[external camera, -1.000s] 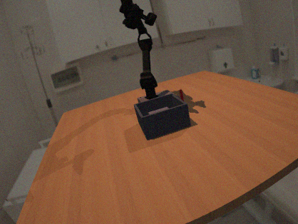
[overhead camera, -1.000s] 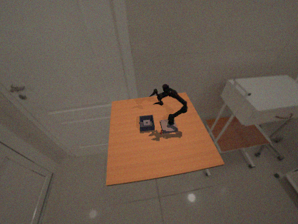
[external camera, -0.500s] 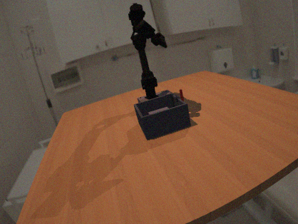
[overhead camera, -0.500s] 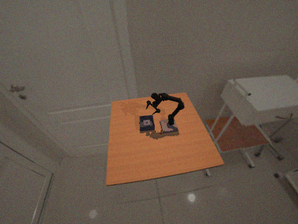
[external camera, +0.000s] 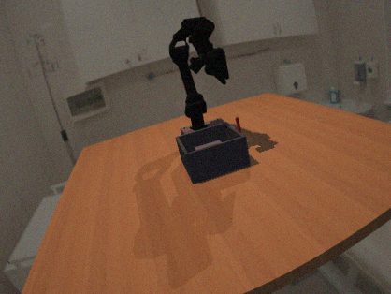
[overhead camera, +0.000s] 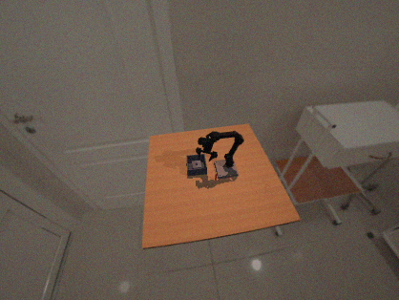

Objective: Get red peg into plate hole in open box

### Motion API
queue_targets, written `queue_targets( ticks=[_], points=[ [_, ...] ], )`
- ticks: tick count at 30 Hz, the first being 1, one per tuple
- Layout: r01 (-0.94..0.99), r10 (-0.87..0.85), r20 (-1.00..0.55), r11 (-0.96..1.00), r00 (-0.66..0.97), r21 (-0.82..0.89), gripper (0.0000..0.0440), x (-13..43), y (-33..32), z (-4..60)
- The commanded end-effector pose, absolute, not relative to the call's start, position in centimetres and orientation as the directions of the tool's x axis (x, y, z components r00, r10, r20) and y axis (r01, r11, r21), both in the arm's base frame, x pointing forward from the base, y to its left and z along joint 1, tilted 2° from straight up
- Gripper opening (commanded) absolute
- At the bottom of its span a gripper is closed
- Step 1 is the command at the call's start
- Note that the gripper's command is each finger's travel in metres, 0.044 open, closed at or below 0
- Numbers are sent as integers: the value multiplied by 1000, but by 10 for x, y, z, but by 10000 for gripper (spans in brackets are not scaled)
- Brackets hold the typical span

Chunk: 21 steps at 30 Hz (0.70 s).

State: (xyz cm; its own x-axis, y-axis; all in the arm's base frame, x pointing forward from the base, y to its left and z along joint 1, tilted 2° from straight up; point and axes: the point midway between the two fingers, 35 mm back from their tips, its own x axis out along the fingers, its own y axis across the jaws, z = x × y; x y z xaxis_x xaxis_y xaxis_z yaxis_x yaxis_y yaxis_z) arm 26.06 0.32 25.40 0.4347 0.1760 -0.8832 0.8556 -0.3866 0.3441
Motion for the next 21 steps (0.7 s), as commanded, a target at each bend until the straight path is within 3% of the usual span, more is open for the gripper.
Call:
queue_targets(
  ticks=[1, 11, 21],
  points=[
    [922, 168, -927, -265, 334, 284, 440, 254, 15, 233],
    [990, 117, -985, 40, 128, 133, 440, 234, 43, 194],
    [941, 15, -999, 337, -44, -37, 440, 211, 71, 153]
  ],
)
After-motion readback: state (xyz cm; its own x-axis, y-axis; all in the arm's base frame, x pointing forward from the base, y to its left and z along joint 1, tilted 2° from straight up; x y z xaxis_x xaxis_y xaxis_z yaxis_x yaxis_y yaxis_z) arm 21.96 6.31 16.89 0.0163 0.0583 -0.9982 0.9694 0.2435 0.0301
